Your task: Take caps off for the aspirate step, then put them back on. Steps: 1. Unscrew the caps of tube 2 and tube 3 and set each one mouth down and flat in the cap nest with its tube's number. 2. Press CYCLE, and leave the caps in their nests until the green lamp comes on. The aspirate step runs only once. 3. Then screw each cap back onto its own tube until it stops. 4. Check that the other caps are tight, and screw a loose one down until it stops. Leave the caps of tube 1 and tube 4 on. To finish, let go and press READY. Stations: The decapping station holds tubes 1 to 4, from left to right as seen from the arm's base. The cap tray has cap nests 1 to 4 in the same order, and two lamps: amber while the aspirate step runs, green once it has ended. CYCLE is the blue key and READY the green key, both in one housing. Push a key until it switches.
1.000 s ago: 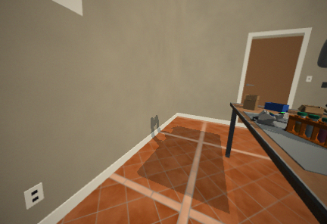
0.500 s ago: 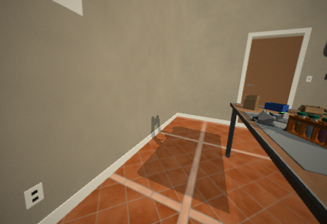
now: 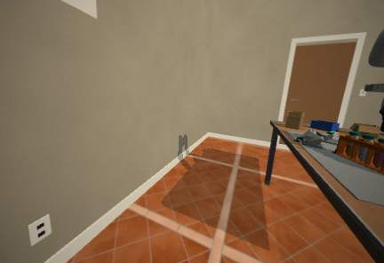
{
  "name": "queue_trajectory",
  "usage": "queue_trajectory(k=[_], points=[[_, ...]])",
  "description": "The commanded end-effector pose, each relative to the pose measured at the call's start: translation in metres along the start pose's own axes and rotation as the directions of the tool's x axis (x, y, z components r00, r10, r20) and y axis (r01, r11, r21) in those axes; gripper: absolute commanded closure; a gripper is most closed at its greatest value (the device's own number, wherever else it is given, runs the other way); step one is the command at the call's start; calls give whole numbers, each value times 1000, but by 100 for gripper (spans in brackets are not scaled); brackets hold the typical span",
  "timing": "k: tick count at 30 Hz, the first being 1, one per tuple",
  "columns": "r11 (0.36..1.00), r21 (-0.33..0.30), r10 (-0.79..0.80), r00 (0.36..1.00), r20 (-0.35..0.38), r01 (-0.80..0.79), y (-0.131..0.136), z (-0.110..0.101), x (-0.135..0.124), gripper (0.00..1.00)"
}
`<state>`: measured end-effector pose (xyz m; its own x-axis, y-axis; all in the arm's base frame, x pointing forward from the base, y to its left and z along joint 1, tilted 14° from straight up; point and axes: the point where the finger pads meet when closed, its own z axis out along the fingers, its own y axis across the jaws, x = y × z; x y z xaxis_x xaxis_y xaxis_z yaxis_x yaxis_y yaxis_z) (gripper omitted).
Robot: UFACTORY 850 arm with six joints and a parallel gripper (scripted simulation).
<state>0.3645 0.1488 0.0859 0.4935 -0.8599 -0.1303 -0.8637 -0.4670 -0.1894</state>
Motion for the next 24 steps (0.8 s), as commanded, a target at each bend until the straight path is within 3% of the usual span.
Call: queue_trajectory(k=[1, 4, 16, 24], points=[[994, 10, -113, 994, 13, 113, 3, 0, 33, 54], [994, 10, -113, 994, 13, 113, 3, 0, 33, 54], [994, 10, -113, 994, 13, 113, 14, 2, 113, 54], [994, 10, -113, 994, 13, 113, 14, 2, 113, 54]])
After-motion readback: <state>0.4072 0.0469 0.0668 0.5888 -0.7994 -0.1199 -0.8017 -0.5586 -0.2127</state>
